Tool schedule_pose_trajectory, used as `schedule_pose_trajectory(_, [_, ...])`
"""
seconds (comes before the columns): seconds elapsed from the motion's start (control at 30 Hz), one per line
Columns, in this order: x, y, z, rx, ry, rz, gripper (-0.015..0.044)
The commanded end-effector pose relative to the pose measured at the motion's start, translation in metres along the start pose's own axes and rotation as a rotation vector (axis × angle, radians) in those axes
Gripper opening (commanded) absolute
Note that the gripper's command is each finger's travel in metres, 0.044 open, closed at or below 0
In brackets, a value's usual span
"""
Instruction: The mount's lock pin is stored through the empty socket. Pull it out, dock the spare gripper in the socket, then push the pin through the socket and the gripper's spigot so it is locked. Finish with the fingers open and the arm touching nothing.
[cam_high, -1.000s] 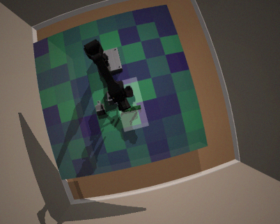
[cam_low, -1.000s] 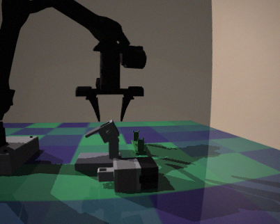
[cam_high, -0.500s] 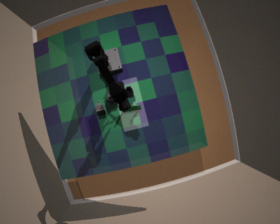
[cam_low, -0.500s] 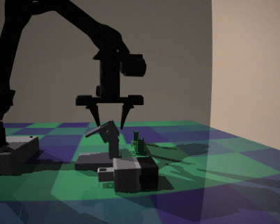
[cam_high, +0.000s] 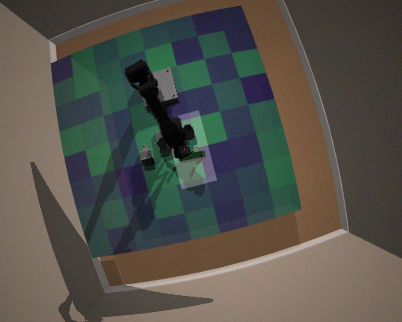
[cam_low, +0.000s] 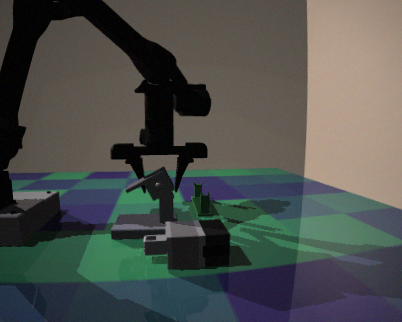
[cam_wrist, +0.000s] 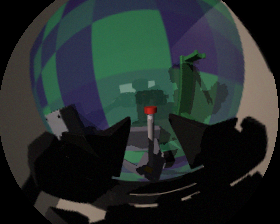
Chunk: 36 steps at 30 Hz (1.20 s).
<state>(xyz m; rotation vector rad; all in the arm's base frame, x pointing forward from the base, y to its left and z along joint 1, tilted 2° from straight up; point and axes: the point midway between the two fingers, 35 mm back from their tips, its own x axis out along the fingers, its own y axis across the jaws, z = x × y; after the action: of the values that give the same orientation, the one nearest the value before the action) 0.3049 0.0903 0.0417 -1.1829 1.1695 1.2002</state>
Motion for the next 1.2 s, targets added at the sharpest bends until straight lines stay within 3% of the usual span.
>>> schedule_pose_trajectory(0.0, [0.004,0.002,-0.001,0.005,0.006,0.006,0.03])
schedule_pose_trajectory(0.1, [0.004,0.002,-0.001,0.005,0.006,0.006,0.03])
schedule_pose_trajectory(0.47, [0.004,0.002,-0.001,0.005,0.006,0.006,0.0011])
schedule_pose_trajectory(0.73, [0.004,0.002,-0.001,0.005,0.003,0.007,0.0])
schedule_pose_trajectory(1.17, [-0.006,0.001,0.007,0.009,-0.156,0.014,0.0])
